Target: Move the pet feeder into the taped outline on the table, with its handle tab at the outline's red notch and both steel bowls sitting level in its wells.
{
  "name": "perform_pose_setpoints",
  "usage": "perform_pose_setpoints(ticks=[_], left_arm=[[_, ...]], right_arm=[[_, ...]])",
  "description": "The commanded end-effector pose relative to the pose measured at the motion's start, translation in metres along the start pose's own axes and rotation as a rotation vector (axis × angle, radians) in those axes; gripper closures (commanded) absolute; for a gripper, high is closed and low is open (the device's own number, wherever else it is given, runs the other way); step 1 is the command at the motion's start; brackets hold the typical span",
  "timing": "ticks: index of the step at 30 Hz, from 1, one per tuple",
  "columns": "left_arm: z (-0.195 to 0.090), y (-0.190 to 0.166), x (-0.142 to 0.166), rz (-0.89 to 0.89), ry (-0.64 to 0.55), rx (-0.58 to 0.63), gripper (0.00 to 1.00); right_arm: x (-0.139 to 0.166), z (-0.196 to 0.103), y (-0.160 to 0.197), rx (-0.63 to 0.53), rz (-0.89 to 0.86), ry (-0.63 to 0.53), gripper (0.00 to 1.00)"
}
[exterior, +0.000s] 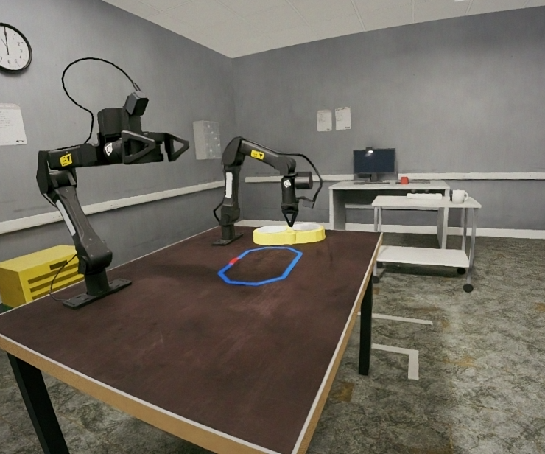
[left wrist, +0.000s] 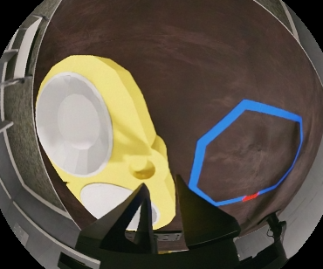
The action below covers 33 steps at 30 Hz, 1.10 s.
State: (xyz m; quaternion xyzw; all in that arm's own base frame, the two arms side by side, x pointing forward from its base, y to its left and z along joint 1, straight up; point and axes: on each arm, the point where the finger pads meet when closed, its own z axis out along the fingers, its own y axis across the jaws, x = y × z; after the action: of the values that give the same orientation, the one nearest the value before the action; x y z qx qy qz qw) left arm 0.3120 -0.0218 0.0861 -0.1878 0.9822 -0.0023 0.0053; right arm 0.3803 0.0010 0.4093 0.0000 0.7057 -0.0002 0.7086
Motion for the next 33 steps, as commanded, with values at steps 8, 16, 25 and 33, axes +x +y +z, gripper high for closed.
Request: perform_pose_setpoints(ticks=[8, 16, 25, 33], left_arm=[[-0.013, 0.001, -0.003, 0.011, -0.046, 0.011, 0.70], [0.008, 0.004, 0.005, 0.015, 0.014, -0.015, 0.70], [0.025, 0.004, 0.006, 0.016, 0.034, -0.024, 0.70], [0.036, 0.002, 0.004, 0.017, 0.030, -0.020, 0.70]], right_arm=[[-0.007, 0.001, -0.002, 0.001, -0.007, -0.014, 0.00], [0.001, 0.002, -0.001, 0.000, -0.005, -0.004, 0.00], [0.001, 0.002, -0.001, 0.000, -0.005, -0.004, 0.00], [0.001, 0.002, -0.001, 0.000, -0.005, -0.004, 0.00]])
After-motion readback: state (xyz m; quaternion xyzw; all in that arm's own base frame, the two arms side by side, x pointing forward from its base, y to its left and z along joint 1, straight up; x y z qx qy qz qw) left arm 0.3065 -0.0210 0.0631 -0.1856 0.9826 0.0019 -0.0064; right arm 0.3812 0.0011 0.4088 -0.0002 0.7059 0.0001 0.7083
